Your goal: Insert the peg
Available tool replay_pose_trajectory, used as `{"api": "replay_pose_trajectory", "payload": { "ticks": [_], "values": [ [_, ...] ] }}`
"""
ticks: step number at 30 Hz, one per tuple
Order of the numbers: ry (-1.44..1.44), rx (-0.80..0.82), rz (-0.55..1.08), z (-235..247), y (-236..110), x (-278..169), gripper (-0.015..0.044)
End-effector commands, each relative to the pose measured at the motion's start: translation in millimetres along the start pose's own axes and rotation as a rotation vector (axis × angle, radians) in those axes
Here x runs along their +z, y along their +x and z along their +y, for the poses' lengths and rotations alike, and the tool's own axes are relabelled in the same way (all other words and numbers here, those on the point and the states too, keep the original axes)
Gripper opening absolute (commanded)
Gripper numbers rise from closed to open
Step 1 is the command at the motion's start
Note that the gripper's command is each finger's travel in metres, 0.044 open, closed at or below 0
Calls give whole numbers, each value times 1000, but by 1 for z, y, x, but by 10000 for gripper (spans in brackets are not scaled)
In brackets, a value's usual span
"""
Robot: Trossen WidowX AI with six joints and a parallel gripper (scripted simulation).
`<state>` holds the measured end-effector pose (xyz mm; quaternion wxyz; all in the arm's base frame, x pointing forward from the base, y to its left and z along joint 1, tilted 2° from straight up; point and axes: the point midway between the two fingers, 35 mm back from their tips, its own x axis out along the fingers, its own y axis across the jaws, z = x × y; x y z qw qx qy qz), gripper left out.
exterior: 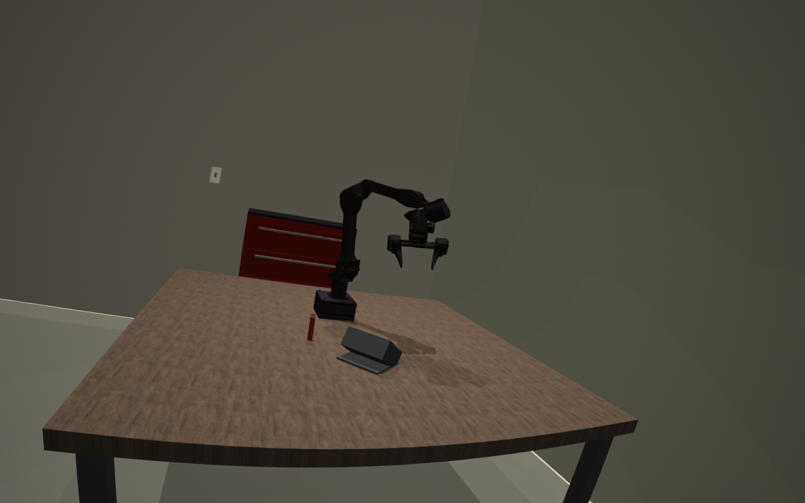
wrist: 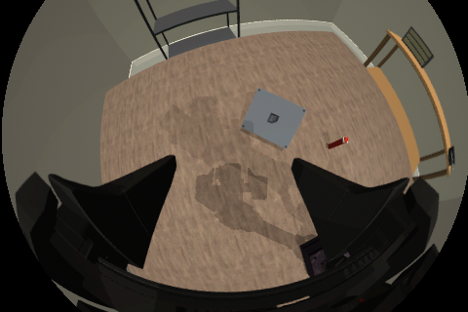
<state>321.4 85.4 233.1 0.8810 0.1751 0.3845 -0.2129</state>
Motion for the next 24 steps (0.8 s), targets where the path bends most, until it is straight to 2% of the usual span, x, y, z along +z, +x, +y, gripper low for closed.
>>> {"api": "replay_pose_trajectory", "payload": {
  "ticks": [1,24],
  "values": [
    [-11,-43,28,-10,13,-1,440],
    [-76,-199,179,-75,71,16,440]
  ]
}}
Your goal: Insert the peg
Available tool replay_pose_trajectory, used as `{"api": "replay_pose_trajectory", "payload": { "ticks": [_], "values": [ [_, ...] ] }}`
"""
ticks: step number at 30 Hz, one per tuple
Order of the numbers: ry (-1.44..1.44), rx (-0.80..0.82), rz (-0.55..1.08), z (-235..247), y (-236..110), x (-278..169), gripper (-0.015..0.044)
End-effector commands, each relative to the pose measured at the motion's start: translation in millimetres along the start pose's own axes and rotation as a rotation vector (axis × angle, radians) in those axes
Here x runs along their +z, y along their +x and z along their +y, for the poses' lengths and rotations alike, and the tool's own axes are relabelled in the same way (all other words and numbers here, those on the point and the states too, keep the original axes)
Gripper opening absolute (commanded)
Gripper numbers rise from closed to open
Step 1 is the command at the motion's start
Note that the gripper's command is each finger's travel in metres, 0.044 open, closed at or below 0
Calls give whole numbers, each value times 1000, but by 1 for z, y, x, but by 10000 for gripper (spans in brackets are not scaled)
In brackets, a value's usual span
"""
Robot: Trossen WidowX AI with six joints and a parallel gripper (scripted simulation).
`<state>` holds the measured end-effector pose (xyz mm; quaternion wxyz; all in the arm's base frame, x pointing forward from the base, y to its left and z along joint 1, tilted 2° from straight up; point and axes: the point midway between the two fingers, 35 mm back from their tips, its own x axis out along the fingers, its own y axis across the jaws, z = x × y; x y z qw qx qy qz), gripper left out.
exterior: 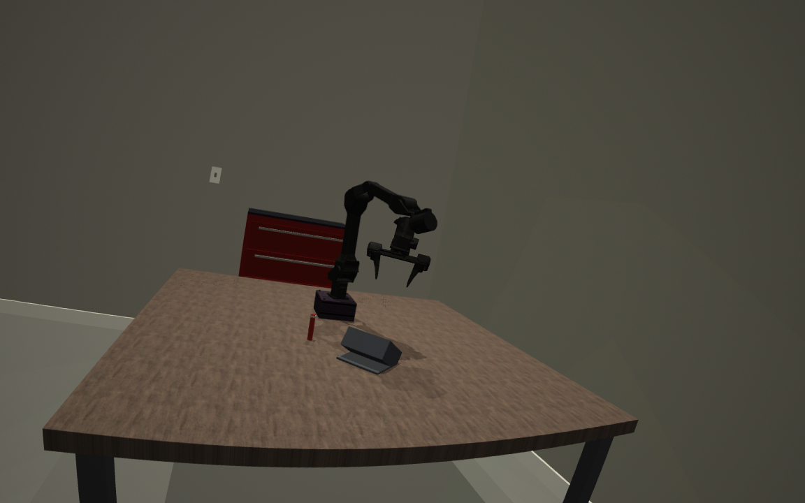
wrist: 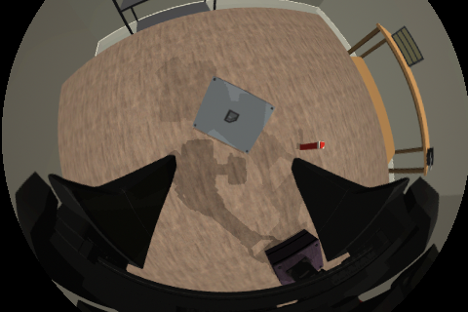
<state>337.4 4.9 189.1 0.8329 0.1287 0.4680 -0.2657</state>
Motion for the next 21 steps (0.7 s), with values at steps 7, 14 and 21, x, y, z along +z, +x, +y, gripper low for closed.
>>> {"api": "replay_pose_trajectory", "payload": {
  "ticks": [7,14,21],
  "values": [
    [-26,-45,89,-25,27,2,440],
    [-28,-63,144,-45,43,5,440],
    [-27,-74,199,-66,57,7,440]
  ]
}}
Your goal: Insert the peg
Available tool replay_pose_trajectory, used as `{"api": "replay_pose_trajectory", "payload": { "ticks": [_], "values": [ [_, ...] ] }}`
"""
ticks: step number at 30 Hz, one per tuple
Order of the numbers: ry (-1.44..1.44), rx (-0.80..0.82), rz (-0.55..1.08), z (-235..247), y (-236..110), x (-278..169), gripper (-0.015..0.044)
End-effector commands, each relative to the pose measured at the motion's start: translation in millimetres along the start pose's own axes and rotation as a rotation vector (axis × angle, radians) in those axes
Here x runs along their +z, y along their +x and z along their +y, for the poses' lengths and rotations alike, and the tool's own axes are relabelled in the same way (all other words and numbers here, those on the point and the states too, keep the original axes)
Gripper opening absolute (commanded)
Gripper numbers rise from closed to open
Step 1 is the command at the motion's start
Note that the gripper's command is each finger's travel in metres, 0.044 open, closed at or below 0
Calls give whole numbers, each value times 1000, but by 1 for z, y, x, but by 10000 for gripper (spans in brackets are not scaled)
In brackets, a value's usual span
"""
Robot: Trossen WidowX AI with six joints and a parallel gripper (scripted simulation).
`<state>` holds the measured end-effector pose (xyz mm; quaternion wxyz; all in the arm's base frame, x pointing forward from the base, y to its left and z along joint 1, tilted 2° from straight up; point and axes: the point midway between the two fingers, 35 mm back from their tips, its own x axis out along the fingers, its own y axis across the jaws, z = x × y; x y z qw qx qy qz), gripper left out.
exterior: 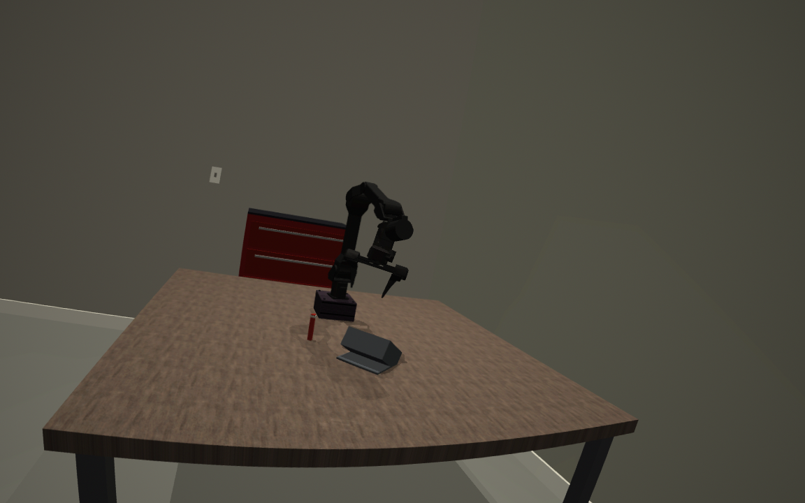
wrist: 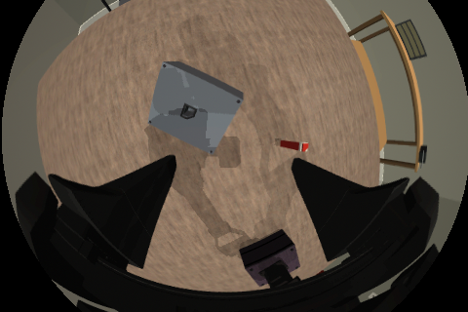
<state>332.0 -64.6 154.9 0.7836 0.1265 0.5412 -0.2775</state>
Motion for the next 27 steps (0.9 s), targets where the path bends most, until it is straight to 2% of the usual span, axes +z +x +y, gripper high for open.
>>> {"api": "replay_pose_trajectory", "payload": {
  "ticks": [1,27],
  "values": [
    [-9,-8,43,-10,11,-2,440],
    [7,28,238,-87,61,-6,440]
  ]
}}
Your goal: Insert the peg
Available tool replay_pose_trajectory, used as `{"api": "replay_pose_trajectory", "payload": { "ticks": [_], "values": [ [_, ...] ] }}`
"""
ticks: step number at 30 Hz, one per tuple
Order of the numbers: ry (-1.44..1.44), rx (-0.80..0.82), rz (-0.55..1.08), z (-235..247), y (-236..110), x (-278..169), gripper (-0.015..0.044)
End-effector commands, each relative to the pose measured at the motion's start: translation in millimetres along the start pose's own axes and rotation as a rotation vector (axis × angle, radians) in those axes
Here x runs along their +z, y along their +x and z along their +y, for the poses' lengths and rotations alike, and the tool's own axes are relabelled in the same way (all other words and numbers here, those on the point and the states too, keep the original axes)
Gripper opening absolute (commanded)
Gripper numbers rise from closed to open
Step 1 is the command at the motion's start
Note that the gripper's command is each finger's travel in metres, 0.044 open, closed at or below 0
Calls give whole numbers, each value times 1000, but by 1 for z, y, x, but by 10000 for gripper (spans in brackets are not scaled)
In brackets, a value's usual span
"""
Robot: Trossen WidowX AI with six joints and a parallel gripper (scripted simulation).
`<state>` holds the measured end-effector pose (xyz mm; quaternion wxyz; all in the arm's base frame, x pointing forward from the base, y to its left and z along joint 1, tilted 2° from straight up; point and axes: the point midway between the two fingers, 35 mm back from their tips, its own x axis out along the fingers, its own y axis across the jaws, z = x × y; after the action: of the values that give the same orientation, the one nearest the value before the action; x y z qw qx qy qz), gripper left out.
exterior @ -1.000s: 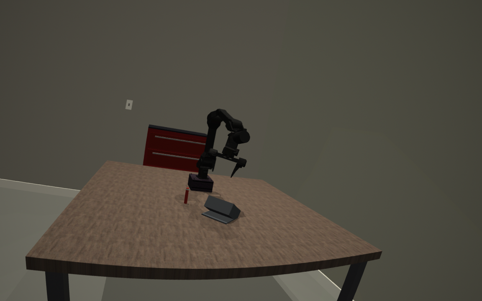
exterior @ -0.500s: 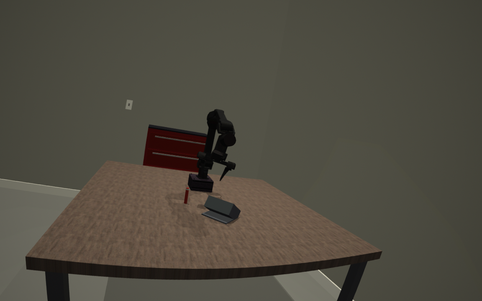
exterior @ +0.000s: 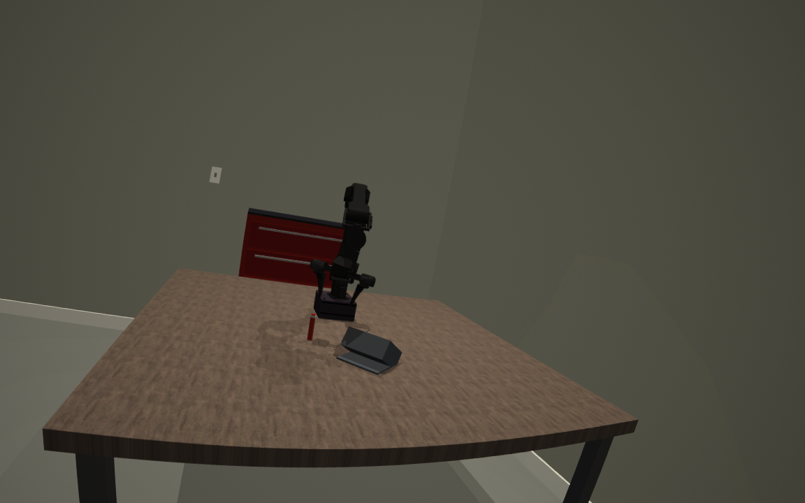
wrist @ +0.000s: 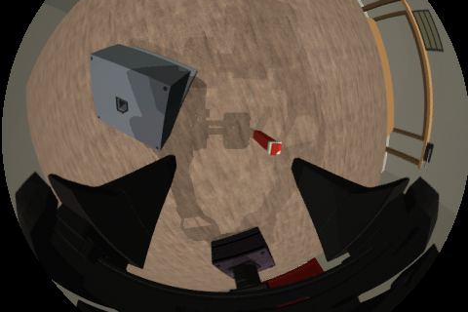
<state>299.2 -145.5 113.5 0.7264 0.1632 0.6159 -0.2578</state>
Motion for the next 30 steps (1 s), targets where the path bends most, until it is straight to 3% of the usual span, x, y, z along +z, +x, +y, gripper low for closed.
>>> {"api": "replay_pose_trajectory", "payload": {
  "ticks": [1,18,30],
  "values": [
    [-2,11,40,-10,10,-4,440],
    [24,82,130,-57,34,-9,440],
    [24,85,132,-57,47,-10,440]
  ]
}}
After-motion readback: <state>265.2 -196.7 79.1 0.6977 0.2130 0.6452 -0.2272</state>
